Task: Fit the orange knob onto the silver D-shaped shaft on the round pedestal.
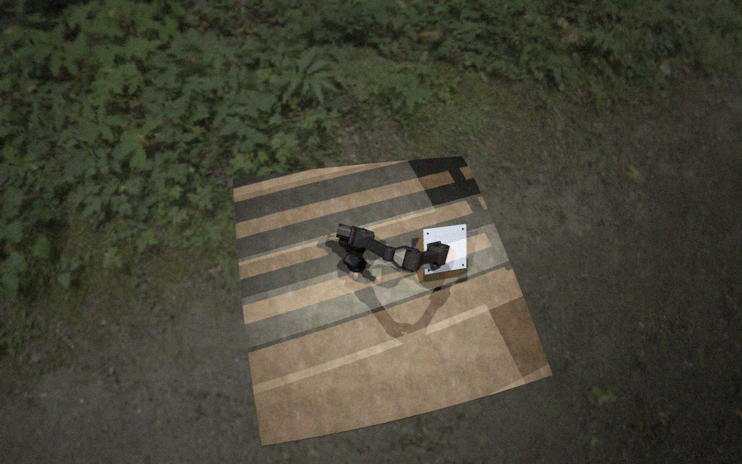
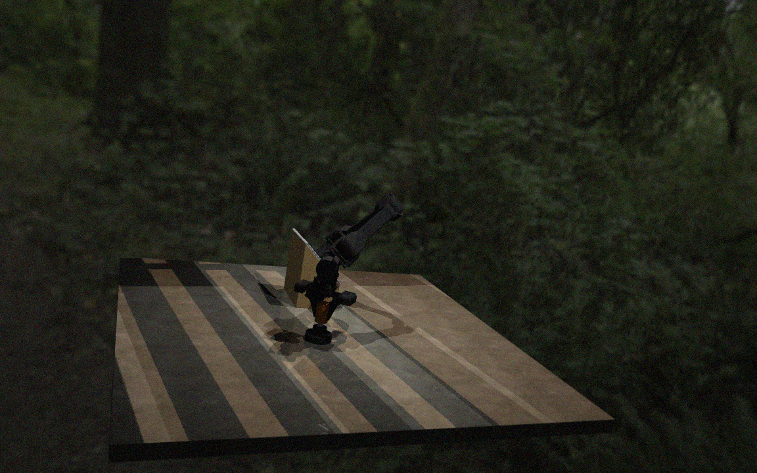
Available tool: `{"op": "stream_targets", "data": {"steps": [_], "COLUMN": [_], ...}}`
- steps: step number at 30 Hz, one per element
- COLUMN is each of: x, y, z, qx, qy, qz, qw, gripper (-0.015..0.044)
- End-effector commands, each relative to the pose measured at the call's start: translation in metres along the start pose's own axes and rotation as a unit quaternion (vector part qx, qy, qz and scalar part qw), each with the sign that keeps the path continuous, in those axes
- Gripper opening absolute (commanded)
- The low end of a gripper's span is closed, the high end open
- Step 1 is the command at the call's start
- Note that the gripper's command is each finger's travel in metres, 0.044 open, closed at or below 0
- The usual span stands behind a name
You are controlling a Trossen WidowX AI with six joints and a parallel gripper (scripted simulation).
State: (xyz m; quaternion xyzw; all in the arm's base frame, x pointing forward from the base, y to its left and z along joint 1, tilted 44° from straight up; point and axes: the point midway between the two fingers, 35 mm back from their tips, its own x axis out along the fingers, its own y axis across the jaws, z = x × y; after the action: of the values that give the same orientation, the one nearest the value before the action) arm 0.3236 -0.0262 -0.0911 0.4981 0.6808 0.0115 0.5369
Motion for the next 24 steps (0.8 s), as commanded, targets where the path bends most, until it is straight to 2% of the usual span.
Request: {"op": "stream_targets", "data": {"steps": [1,9,24], "x": [-0.0038,-0.0040,-0.0030], "y": [-0.0025,-0.0020,-0.0006], "z": [-0.0013,0.0005,0.0010], "qx": [0.002,0.101,0.106], "qy": [0.000,0.000,0.000], "qz": [-0.001,-0.001,-0.001], "qw": [1.000,0.995,0.994], "gripper": [0.0000,0.0000,0.0000]}}
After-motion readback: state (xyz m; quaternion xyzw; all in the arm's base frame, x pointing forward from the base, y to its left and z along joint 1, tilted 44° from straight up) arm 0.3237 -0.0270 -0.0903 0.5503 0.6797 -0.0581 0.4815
